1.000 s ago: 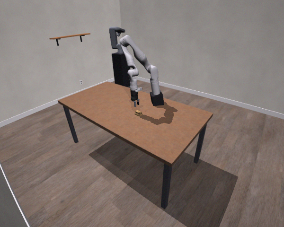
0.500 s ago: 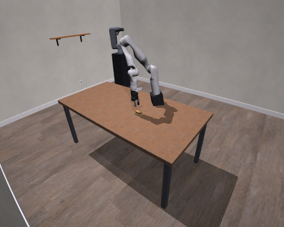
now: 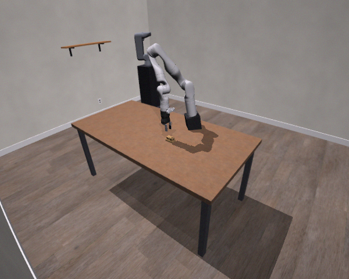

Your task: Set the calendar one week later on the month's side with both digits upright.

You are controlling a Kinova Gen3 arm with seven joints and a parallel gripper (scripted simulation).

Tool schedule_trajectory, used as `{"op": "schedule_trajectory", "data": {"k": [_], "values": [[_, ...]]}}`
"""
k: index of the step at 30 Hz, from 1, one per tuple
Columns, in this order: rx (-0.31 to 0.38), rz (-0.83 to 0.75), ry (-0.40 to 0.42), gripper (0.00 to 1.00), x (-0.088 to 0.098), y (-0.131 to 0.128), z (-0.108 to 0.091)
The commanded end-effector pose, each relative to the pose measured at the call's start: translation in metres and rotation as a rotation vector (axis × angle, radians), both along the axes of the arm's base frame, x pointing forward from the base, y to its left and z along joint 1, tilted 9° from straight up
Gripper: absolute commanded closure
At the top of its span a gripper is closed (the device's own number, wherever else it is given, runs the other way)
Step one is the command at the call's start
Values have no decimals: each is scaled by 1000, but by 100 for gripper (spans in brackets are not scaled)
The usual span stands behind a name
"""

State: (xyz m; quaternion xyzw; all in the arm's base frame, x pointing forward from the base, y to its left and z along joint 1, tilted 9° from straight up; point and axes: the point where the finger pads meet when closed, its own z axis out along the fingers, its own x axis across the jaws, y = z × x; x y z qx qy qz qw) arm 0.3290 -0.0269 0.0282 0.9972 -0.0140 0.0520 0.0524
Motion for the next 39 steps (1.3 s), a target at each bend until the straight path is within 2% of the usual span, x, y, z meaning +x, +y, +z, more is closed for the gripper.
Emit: {"op": "schedule_trajectory", "data": {"k": [1,15,39], "values": [[0,0,-1,10,0,0,0],[-1,0,-2,10,1,-1,-5],[-1,0,-3,10,4,-4,-41]]}}
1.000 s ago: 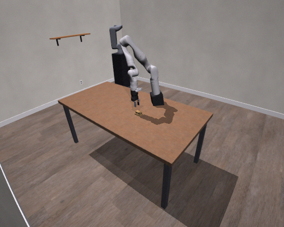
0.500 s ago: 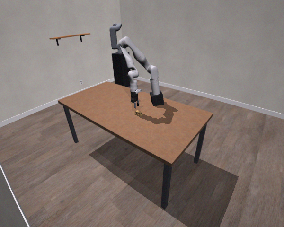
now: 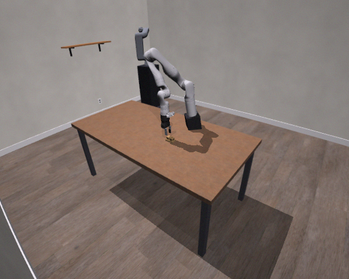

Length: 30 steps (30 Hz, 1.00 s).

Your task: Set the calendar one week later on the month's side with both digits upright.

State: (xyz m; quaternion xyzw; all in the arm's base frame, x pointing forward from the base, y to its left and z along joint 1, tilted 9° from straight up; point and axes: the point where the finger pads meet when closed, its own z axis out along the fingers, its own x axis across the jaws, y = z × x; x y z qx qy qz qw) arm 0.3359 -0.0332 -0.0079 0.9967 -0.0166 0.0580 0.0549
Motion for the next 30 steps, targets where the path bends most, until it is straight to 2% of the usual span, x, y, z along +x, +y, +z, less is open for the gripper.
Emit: {"op": "schedule_trajectory", "data": {"k": [1,15,30], "values": [[4,4,10,10,-3,2,-5],[4,4,10,10,-2,1,-16],[4,4,10,10,-2,1,-17]]}}
